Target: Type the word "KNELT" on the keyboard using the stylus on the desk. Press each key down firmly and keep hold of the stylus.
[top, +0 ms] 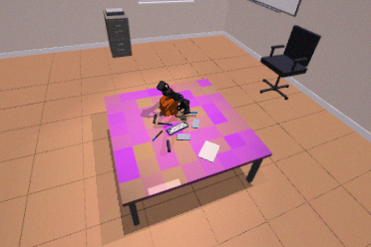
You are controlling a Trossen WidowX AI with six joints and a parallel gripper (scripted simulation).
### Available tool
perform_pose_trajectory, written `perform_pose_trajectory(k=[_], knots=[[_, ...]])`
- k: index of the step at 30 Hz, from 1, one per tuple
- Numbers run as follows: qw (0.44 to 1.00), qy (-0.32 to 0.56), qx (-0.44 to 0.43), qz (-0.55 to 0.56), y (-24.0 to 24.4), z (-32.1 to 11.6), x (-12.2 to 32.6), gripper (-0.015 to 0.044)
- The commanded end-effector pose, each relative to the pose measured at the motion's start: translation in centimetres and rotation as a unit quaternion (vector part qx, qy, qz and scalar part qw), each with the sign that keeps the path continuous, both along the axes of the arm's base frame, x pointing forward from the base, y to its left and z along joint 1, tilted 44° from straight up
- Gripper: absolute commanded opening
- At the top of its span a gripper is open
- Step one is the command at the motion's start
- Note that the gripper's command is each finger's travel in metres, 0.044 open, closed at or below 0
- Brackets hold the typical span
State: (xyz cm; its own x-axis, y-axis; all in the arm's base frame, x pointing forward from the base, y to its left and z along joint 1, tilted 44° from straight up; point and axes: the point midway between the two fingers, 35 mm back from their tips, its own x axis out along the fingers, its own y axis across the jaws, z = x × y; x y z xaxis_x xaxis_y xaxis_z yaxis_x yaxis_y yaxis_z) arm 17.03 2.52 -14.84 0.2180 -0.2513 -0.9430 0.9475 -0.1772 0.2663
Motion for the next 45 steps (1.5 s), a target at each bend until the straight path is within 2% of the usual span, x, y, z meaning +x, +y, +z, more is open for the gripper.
perform_pose_trajectory(k=[1, 30, 36, 45], knots=[[1.000, 0.004, 0.002, 0.001, -0.3, -0.4, -0.1, 0.0000], [1.000, 0.004, 0.000, 0.001, -3.3, -3.4, 0.0, 0.0000], [1.000, 0.002, -0.002, -0.002, -3.3, -3.2, 0.1, 0.0150], [1.000, 0.003, 0.001, -0.001, -1.4, -1.5, 0.3, 0.0150]])
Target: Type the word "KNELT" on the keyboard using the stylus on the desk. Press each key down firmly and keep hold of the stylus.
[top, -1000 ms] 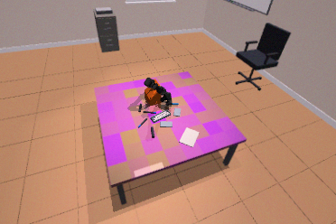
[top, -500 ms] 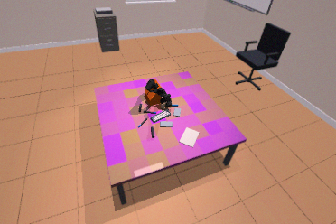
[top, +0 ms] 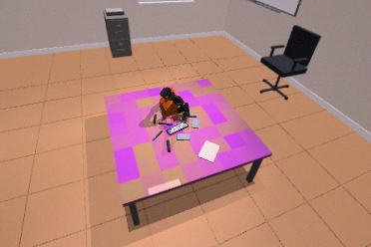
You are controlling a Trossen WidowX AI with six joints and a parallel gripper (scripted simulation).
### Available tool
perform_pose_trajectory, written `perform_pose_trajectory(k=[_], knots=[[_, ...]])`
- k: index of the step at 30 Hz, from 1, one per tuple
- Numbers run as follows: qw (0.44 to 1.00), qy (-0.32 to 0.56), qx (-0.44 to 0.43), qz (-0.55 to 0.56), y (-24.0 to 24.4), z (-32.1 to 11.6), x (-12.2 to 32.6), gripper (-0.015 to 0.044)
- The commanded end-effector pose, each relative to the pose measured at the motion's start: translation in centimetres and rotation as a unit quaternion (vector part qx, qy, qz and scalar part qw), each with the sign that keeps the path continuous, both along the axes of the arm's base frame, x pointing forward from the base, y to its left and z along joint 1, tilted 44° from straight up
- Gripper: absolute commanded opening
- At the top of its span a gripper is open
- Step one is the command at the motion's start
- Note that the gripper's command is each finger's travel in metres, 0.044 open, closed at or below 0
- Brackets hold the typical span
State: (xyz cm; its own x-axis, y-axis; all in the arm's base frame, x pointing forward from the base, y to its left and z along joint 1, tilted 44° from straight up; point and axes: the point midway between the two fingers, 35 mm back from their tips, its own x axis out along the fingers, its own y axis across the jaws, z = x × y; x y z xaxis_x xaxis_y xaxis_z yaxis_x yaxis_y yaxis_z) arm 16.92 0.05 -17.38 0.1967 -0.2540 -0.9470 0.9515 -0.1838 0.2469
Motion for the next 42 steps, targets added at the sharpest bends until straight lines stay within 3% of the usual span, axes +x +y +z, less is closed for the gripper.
perform_pose_trajectory(k=[1, 10, 13, 16, 19, 23, 29, 34, 36, 42], knots=[[1.000, -0.007, 0.002, 0.003, 1.6, 1.5, 0.3, 0.0150], [1.000, -0.001, 0.001, 0.016, 3.4, 3.1, 0.0, 0.0150], [0.987, 0.076, -0.057, 0.132, 3.6, 1.9, 0.0, 0.0150], [0.936, 0.181, -0.119, 0.278, 3.8, 0.7, 0.1, 0.0150], [0.848, 0.288, -0.163, 0.414, 4.1, -0.2, 0.1, 0.0150], [0.680, 0.424, -0.192, 0.566, 4.5, -0.7, 0.3, 0.0150], [0.347, 0.594, -0.163, 0.707, 5.4, -0.5, 0.8, 0.0150], [0.048, 0.681, -0.078, 0.727, 6.7, 0.2, 1.5, 0.0150], [0.007, 0.688, -0.063, 0.723, 6.9, 0.4, 1.6, 0.0150], [0.007, 0.688, -0.063, 0.723, 6.9, 0.4, 1.6, 0.0150]])
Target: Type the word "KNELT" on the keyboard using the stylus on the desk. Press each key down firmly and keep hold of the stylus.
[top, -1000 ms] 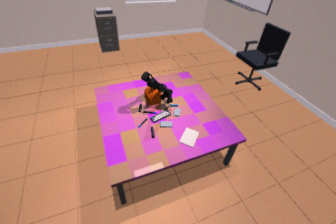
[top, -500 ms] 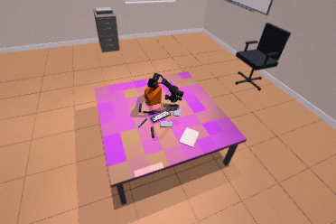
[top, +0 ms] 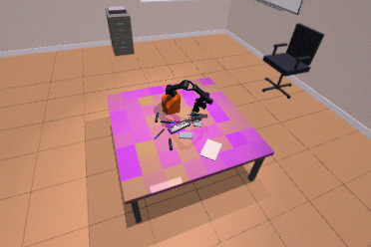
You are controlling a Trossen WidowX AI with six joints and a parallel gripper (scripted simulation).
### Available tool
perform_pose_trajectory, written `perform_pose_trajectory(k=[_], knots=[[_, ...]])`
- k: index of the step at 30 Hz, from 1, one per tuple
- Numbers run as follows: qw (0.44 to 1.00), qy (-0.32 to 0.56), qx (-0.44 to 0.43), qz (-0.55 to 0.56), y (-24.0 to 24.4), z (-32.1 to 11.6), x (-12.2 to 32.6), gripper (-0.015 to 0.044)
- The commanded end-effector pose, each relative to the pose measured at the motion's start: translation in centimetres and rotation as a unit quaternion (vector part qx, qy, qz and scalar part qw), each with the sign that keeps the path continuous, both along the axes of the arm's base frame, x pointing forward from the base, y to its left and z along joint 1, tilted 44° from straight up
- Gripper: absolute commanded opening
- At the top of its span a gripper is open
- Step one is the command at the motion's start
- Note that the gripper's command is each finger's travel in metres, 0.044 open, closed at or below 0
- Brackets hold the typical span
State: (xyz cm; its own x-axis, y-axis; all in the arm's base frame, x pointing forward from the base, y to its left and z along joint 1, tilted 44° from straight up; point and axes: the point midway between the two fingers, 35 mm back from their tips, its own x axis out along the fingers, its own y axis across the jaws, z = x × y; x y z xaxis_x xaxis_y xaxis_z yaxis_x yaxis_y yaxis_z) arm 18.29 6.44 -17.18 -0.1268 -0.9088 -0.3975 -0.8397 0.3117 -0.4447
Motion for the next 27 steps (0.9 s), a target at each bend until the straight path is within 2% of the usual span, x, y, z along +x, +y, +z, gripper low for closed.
perform_pose_trajectory(k=[1, 27], knots=[[0.992, 0.107, -0.032, 0.059, 0.4, 0.2, 0.2, 0.0150], [0.992, 0.107, -0.032, 0.059, -0.5, -0.9, 0.3, 0.0150]])
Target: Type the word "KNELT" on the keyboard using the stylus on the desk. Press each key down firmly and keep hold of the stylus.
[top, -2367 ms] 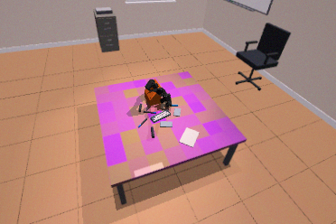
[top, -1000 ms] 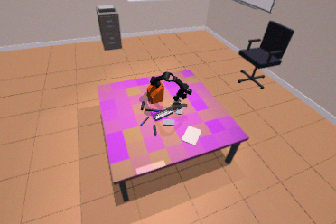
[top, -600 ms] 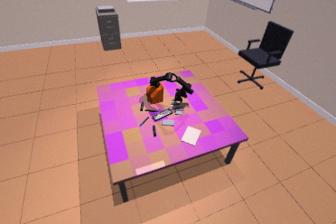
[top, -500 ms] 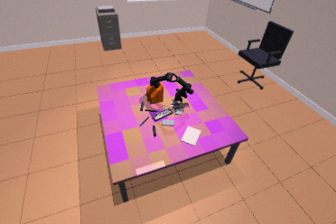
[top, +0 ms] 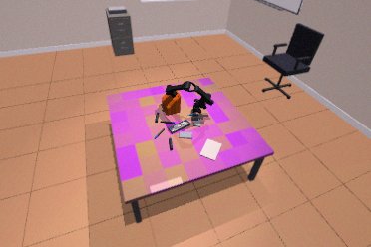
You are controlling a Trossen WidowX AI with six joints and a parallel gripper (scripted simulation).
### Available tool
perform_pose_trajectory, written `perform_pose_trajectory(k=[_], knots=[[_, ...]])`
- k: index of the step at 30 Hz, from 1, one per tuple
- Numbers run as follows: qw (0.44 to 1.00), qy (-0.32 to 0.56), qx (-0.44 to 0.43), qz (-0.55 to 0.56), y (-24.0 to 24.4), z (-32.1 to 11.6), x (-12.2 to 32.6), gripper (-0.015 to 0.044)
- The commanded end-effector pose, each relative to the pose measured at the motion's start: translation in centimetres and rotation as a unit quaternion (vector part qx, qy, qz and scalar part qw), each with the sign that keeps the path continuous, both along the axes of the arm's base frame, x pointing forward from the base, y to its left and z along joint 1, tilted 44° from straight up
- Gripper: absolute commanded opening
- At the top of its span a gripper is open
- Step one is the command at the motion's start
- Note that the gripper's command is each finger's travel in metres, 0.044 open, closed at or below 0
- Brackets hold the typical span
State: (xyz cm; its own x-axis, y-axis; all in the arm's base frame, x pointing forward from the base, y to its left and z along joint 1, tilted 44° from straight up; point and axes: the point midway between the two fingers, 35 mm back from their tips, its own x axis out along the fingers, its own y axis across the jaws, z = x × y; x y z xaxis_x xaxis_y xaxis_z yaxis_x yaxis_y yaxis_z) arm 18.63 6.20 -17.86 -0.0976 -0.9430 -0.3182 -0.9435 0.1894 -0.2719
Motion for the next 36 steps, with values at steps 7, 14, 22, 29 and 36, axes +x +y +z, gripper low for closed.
perform_pose_trajectory(k=[7, 14, 22, 29, 36], knots=[[1.000, 0.003, -0.002, 0.003, -0.7, -0.6, 0.1, 0.0150], [1.000, 0.003, -0.002, 0.003, -1.0, -0.9, 0.1, 0.0150], [1.000, 0.003, -0.002, 0.003, -1.5, -1.4, 0.1, 0.0150], [1.000, 0.003, -0.003, 0.003, -1.8, -1.7, 0.2, 0.0150], [1.000, 0.003, -0.003, 0.003, -2.2, -2.1, 0.2, 0.0150]])
